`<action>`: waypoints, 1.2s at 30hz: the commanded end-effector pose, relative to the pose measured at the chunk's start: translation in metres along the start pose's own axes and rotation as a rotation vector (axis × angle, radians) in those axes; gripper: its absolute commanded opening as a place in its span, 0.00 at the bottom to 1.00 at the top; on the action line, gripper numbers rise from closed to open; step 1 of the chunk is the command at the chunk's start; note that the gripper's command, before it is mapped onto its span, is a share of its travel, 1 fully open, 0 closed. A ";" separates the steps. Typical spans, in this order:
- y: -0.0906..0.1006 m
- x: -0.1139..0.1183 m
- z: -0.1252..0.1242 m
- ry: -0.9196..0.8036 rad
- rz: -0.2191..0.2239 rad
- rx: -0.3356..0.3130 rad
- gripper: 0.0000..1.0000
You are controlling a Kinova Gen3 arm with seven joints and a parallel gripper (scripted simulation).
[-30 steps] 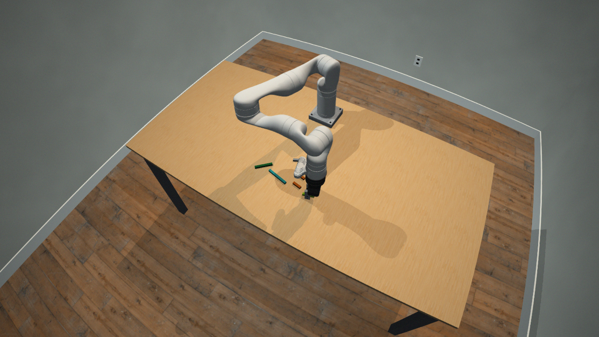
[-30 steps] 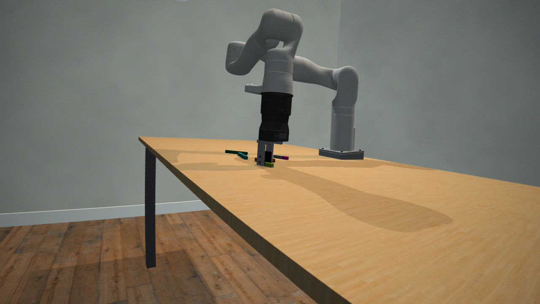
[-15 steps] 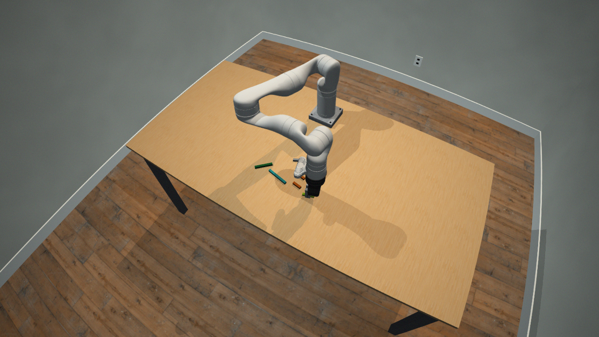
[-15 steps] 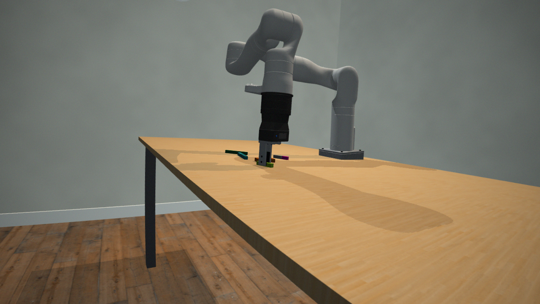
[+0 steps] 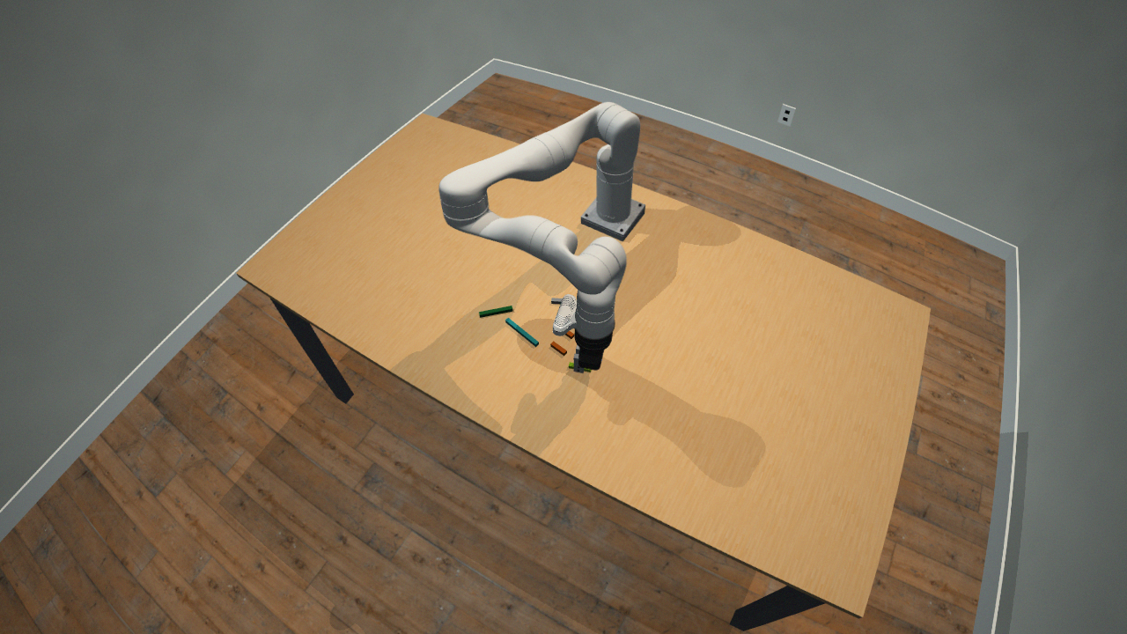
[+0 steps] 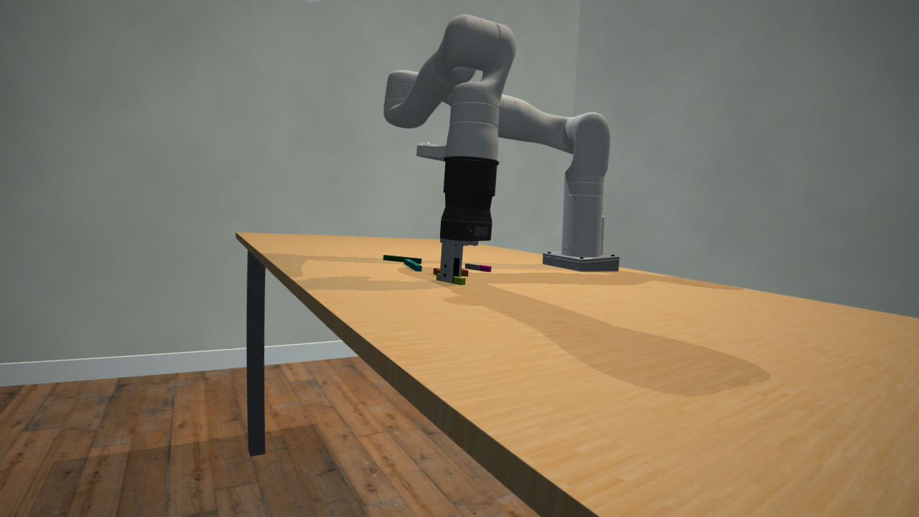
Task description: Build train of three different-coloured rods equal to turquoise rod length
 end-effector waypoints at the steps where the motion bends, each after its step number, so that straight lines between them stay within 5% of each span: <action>1: 0.000 -0.002 0.001 0.006 -0.007 -0.002 0.24; 11: 0.003 -0.002 0.001 0.006 -0.006 -0.002 0.24; 27: 0.091 -0.003 0.001 0.004 -0.012 -0.006 0.24; 36: 0.099 0.000 0.001 0.006 -0.006 -0.004 0.24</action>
Point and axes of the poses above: the point where the finger pads meet when closed, its own y axis back along the fingers, its own x axis across the jaws, z = x × y, the point moved 3 cm from there along y, back along the fingers, and after that the axes turned 10 degrees about -y, right-handed, at the moved point
